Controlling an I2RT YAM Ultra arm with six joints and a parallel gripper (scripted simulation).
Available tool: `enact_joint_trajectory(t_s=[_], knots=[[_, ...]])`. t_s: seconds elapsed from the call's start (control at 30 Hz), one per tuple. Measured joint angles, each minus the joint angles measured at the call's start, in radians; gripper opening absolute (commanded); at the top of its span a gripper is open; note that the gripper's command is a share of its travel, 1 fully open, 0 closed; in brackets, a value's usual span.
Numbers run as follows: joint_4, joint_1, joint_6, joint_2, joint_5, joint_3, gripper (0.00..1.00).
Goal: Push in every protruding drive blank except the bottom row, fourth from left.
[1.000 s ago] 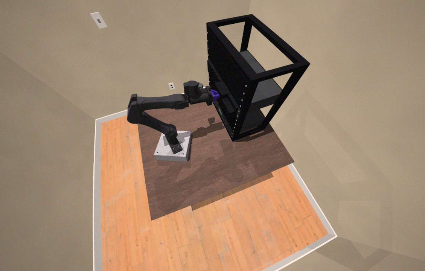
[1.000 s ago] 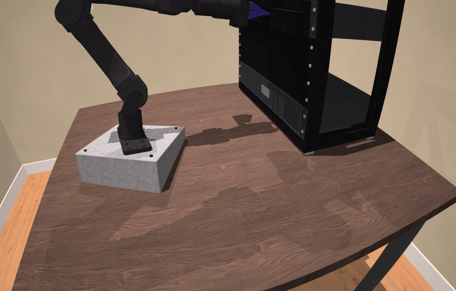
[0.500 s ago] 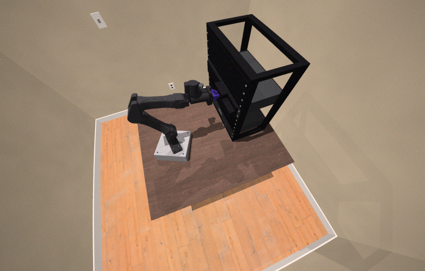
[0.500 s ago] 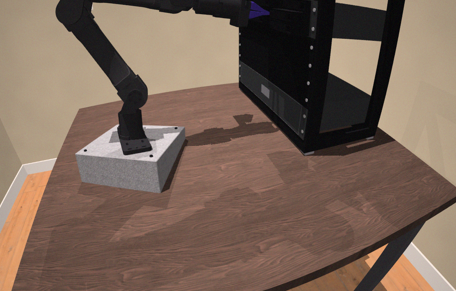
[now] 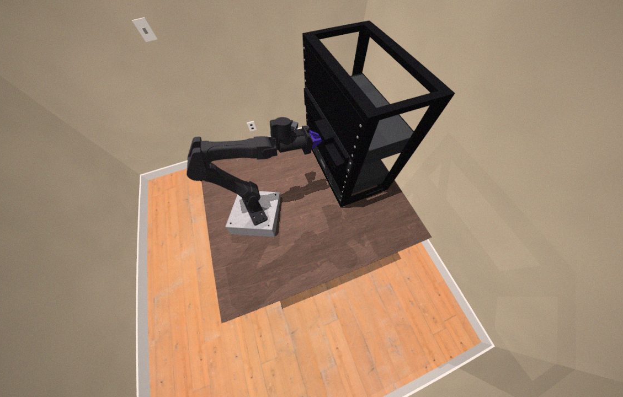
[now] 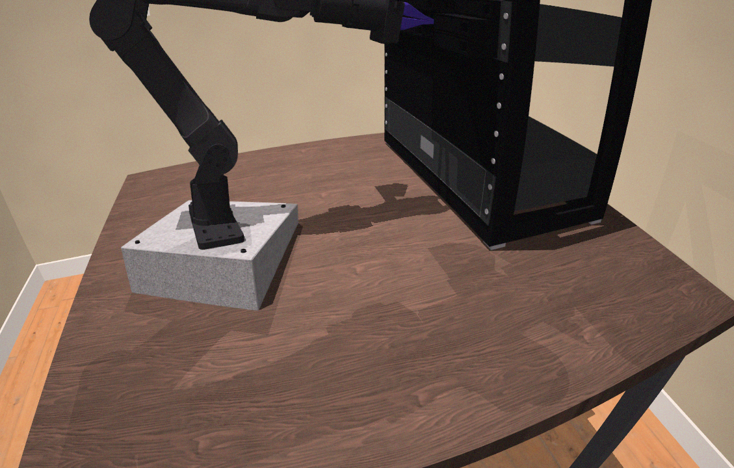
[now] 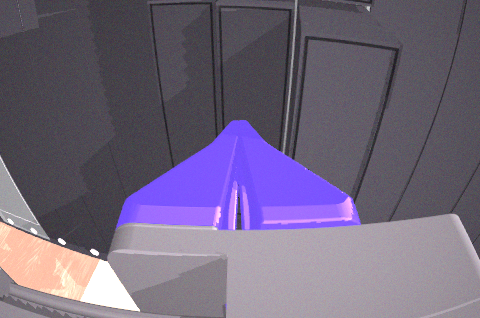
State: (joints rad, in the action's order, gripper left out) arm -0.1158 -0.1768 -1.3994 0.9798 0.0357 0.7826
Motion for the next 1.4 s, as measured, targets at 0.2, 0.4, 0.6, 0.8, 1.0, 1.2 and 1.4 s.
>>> enact_joint_trajectory(t_s=[0.2,0.4,0.6,0.8,1.0,1.2,1.4], knots=[[0.008,0.000,0.000,0.002,0.000,0.005,0.00],[0.027,-0.003,0.000,0.010,0.005,0.021,0.00],[0.030,-0.003,0.000,0.010,0.006,0.023,0.00],[0.031,-0.003,0.000,0.010,0.006,0.023,0.00],[0.031,-0.003,0.000,0.010,0.006,0.023,0.00],[0.045,-0.003,0.000,0.014,0.006,0.033,0.00],[0.059,-0.005,0.000,0.018,0.011,0.043,0.00]])
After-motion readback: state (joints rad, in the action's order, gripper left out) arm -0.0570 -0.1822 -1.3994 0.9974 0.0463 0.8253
